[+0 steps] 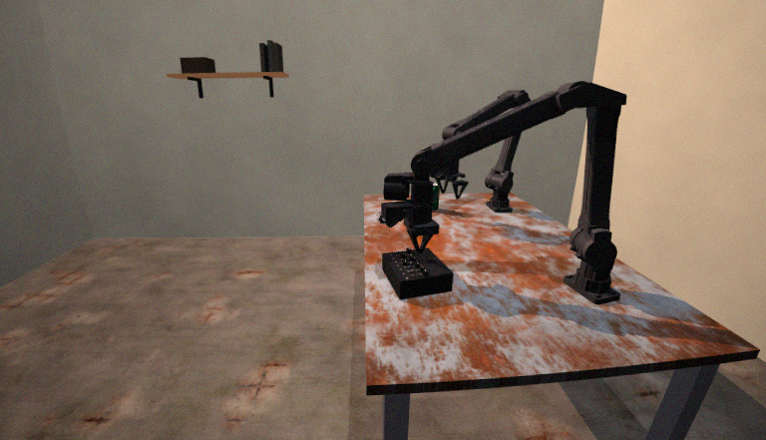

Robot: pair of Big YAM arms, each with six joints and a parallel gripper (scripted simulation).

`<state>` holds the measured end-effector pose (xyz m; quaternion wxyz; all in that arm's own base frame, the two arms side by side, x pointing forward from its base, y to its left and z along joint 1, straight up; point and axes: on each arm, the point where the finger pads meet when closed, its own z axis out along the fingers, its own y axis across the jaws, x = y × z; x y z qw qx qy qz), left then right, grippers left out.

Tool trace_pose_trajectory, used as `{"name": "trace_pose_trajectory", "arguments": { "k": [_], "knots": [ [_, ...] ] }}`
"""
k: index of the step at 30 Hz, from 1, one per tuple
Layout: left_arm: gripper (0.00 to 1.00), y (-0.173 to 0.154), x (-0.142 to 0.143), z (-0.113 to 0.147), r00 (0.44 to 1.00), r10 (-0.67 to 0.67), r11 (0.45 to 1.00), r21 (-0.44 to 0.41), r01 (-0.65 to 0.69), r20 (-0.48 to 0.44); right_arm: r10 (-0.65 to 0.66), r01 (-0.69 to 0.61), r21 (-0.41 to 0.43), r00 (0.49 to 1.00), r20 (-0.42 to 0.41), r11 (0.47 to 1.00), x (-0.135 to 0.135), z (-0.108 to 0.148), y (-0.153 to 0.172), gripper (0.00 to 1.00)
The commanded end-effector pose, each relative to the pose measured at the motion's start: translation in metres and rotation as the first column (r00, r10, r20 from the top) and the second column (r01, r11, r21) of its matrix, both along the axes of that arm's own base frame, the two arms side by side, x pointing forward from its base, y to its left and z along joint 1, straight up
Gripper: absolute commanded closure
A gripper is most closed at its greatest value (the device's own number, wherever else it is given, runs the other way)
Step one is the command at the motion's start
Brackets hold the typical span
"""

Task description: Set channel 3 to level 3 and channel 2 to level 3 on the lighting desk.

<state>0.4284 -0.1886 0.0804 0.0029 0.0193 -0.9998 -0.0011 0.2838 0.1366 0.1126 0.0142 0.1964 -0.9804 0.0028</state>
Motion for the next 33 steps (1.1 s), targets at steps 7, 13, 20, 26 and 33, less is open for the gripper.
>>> {"name": "trace_pose_trajectory", "arguments": {
  "k": [7, 13, 20, 26, 33],
  "knots": [
    [1.00, -0.015, 0.019, 0.029, 0.997, 0.003, 0.999, -0.033, 0.000, 0.075, 0.000, 0.000, 0.014, 1.000, 0.030, 1.000, 0.010, 0.011, 0.005, 0.00],
    [1.00, -0.015, 0.019, 0.029, 0.997, 0.003, 0.999, -0.033, 0.000, 0.075, 0.000, 0.000, 0.014, 1.000, 0.030, 1.000, 0.010, 0.011, 0.005, 0.00],
    [1.00, -0.015, 0.019, 0.029, 0.997, 0.003, 0.999, -0.033, 0.000, 0.075, 0.000, 0.000, 0.014, 1.000, 0.030, 1.000, 0.010, 0.011, 0.005, 0.00],
    [1.00, -0.013, 0.015, 0.020, 0.998, 0.003, 1.000, -0.027, -0.001, 0.062, 0.000, 0.000, 0.014, 1.000, 0.030, 1.000, 0.010, 0.011, 0.005, 0.00],
    [1.00, -0.008, 0.003, -0.004, 1.000, 0.002, 1.000, -0.006, -0.002, 0.015, 0.000, 0.000, 0.014, 1.000, 0.030, 1.000, 0.010, 0.011, 0.005, 0.00]
  ]
}}
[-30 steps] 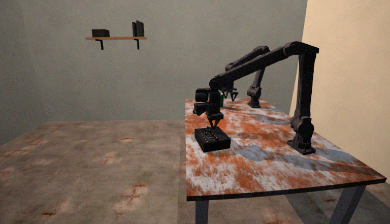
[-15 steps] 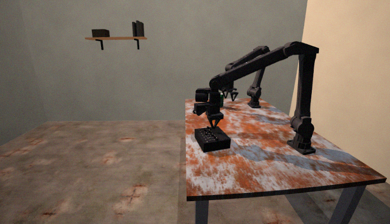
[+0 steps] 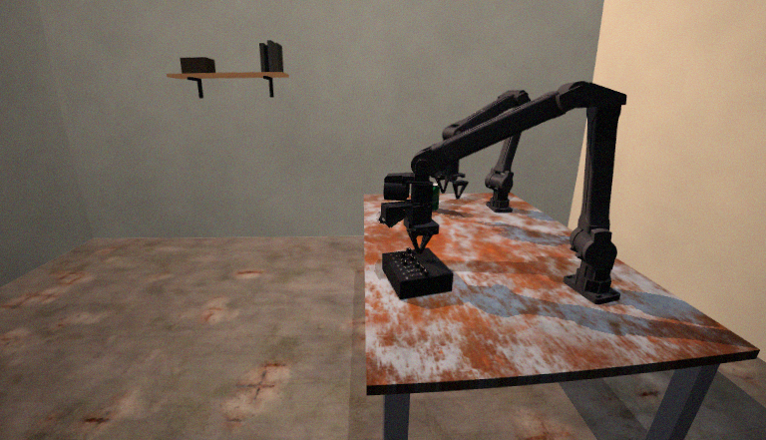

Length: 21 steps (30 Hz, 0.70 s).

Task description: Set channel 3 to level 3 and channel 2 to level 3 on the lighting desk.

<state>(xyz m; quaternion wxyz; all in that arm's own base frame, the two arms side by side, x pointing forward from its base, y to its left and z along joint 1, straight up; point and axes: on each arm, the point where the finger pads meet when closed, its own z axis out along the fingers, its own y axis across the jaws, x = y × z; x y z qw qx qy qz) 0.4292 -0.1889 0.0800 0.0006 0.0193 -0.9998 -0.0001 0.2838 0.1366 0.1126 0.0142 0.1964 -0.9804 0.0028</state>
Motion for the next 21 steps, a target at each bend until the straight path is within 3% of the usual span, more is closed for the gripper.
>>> {"name": "trace_pose_trajectory", "arguments": {
  "k": [1, 7, 13, 14, 21],
  "knots": [
    [1.00, -0.008, 0.003, -0.005, 1.000, 0.002, 1.000, -0.003, -0.002, 0.009, 0.000, 0.000, 0.014, 1.000, 0.030, 1.000, 0.010, 0.011, 0.005, 0.00],
    [1.00, -0.011, 0.011, 0.000, 0.999, 0.002, 1.000, -0.014, -0.001, 0.032, 0.000, 0.000, 0.014, 1.000, 0.030, 1.000, 0.010, 0.011, 0.005, 0.00],
    [1.00, -0.008, 0.003, -0.011, 1.000, 0.001, 1.000, -0.003, -0.001, 0.010, 0.000, 0.000, 0.014, 1.000, 0.030, 1.000, 0.010, 0.011, 0.005, 0.00],
    [1.00, -0.013, 0.016, 0.006, 0.999, 0.002, 1.000, -0.023, -0.001, 0.052, 0.000, 0.000, 0.014, 1.000, 0.030, 1.000, 0.010, 0.011, 0.005, 0.00],
    [1.00, -0.012, 0.014, 0.003, 0.999, 0.002, 1.000, -0.020, -0.001, 0.045, 0.000, 0.000, 0.014, 1.000, 0.030, 1.000, 0.010, 0.011, 0.005, 0.00]
  ]
}}
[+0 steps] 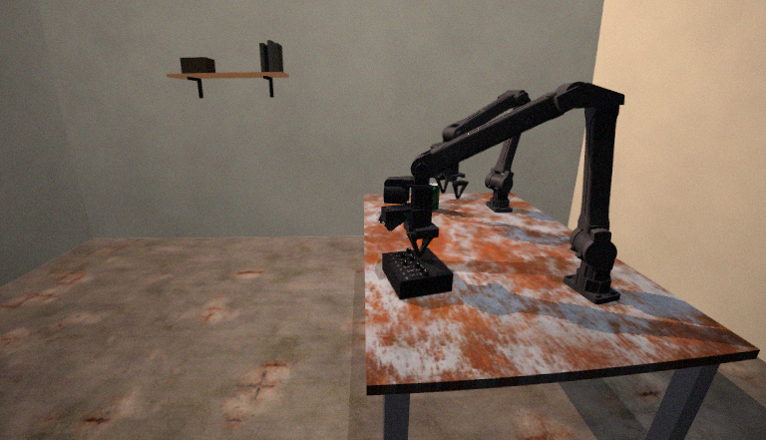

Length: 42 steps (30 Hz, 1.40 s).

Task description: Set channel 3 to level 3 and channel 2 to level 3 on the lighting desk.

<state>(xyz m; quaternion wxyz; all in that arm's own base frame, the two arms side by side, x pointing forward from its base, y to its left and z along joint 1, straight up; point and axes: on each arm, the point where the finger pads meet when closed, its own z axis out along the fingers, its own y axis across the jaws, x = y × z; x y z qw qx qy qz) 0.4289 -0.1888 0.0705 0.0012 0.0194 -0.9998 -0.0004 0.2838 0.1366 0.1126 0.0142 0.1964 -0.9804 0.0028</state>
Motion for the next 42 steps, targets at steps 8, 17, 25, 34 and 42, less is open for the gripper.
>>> {"name": "trace_pose_trajectory", "arguments": {
  "k": [8, 17, 25, 34, 42],
  "knots": [
    [1.00, -0.013, 0.014, 0.012, 0.999, 0.002, 1.000, -0.020, -0.001, 0.046, 0.000, 0.000, 0.014, 1.000, 0.030, 1.000, 0.010, 0.011, 0.005, 0.00],
    [1.00, -0.007, 0.003, -0.005, 1.000, 0.001, 1.000, -0.004, -0.001, 0.010, 0.000, 0.000, 0.014, 1.000, 0.030, 1.000, 0.010, 0.011, 0.005, 0.00],
    [1.00, -0.009, 0.006, 0.001, 1.000, 0.001, 1.000, -0.012, -0.001, 0.028, 0.000, 0.000, 0.014, 1.000, 0.030, 1.000, 0.010, 0.011, 0.005, 0.00],
    [1.00, -0.009, 0.006, 0.001, 1.000, 0.001, 1.000, -0.011, -0.001, 0.026, 0.000, 0.000, 0.014, 1.000, 0.030, 1.000, 0.010, 0.011, 0.005, 0.00],
    [1.00, -0.009, 0.007, 0.001, 1.000, 0.001, 1.000, -0.011, -0.001, 0.026, 0.000, 0.000, 0.014, 1.000, 0.030, 1.000, 0.010, 0.011, 0.005, 0.00]
  ]
}}
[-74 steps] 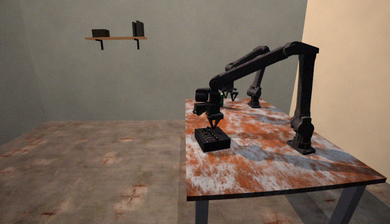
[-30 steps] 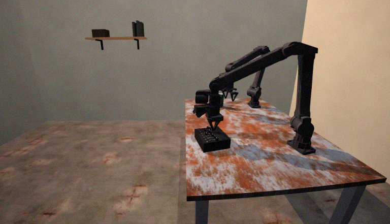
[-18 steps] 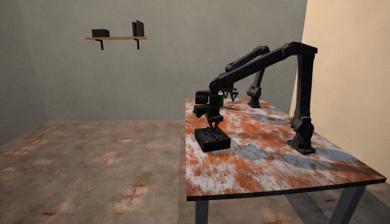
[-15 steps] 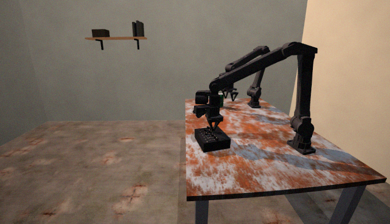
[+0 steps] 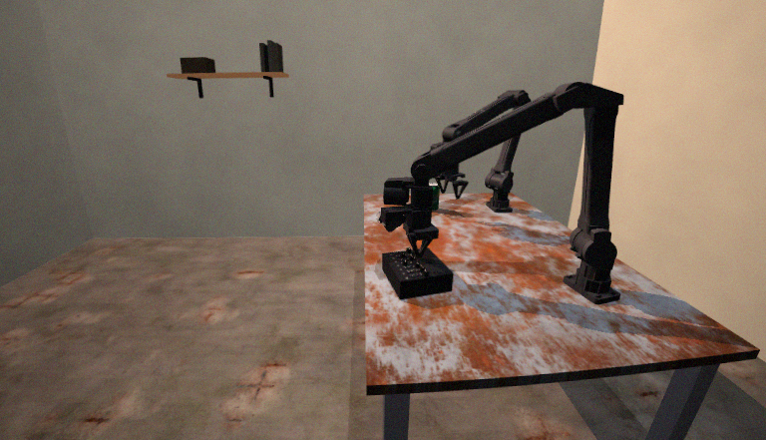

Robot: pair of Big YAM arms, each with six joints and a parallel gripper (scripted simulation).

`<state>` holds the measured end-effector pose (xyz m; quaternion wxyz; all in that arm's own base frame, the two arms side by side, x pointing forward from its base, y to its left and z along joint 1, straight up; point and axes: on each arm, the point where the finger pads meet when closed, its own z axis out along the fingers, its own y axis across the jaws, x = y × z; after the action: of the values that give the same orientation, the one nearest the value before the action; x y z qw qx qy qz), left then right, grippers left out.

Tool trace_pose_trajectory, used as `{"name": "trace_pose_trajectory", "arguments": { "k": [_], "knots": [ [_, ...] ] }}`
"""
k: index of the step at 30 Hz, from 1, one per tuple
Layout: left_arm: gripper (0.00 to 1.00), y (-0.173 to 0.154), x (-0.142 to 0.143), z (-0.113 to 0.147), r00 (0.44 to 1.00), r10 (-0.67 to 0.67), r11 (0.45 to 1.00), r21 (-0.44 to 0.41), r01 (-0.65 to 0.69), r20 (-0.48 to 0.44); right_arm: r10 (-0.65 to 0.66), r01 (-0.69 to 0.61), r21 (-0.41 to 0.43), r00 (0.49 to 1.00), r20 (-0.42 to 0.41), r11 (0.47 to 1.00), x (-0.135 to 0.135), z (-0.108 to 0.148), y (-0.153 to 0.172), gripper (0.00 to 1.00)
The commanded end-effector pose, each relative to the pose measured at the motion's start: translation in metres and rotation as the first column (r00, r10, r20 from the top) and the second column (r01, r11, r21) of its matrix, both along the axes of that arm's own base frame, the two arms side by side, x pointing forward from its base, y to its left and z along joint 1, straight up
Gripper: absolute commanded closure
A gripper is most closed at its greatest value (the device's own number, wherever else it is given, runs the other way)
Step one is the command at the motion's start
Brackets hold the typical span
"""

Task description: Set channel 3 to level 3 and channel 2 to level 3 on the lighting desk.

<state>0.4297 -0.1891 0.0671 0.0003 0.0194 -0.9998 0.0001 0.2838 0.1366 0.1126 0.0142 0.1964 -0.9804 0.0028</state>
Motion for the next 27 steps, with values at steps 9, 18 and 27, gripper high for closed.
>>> {"name": "trace_pose_trajectory", "arguments": {
  "k": [9, 18, 27],
  "knots": [
    [1.00, -0.011, 0.016, 0.008, 0.999, 0.002, 1.000, -0.015, -0.001, 0.035, 0.000, 0.000, 0.014, 1.000, 0.030, 1.000, 0.010, 0.011, 0.005, 0.00],
    [1.00, -0.010, 0.024, 0.013, 0.999, 0.002, 1.000, -0.018, -0.001, 0.043, 0.000, 0.000, 0.014, 1.000, 0.030, 1.000, 0.010, 0.011, 0.005, 0.00],
    [1.00, -0.004, 0.028, 0.015, 0.999, 0.001, 1.000, -0.014, 0.000, 0.035, 0.000, 0.000, 0.014, 1.000, 0.030, 1.000, 0.010, 0.011, 0.005, 0.00]
  ]
}}
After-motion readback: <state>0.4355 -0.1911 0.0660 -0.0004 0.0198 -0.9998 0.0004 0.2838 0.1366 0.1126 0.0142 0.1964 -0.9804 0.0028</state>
